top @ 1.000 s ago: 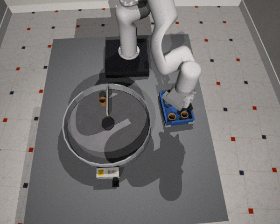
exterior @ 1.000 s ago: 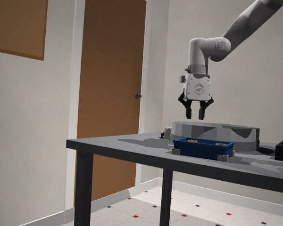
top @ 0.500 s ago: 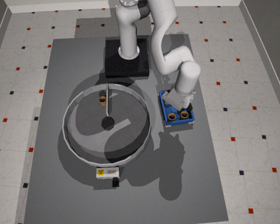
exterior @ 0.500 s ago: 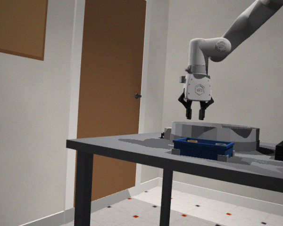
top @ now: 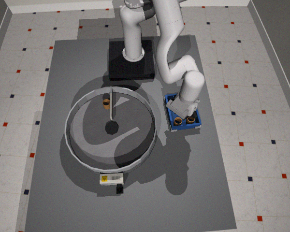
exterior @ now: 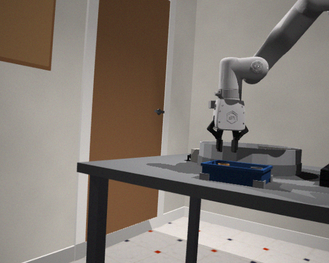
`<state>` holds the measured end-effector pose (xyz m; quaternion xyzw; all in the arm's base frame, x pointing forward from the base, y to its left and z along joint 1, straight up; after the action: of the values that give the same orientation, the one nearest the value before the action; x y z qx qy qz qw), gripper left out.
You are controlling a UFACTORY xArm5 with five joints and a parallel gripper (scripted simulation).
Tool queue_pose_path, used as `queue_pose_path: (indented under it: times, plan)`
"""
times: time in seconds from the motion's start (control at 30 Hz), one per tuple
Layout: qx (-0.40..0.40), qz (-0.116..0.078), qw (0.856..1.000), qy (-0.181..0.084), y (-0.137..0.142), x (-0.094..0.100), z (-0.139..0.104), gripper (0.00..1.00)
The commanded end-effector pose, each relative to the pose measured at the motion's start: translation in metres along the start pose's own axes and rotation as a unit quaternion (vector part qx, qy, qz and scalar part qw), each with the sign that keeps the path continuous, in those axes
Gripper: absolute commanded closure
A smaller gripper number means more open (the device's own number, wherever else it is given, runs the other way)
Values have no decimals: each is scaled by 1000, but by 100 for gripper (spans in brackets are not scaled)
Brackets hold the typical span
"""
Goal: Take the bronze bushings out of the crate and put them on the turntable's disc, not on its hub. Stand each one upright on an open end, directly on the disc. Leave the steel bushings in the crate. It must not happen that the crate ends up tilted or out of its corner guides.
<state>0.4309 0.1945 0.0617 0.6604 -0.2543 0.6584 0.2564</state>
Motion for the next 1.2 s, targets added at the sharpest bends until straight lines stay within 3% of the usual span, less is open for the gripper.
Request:
queue_pose_path:
  times: [0.0,0.2,1.17]
  plan:
    - [0,3,1000,1,-3,-17,1,52]
    - [0,3,1000,1,-3,-27,2,52]
    - [0,3,1000,1,-3,-35,2,52]
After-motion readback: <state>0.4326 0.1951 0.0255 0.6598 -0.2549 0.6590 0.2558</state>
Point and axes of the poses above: the point where the finger pads meet when closed, its own x axis back along the fingers, its own y axis across the jaws, z = x × y, the point moved 1 cm from there along x, back along the fingers, and after that the axes turned 5 degrees about x, right-handed, at the moved point
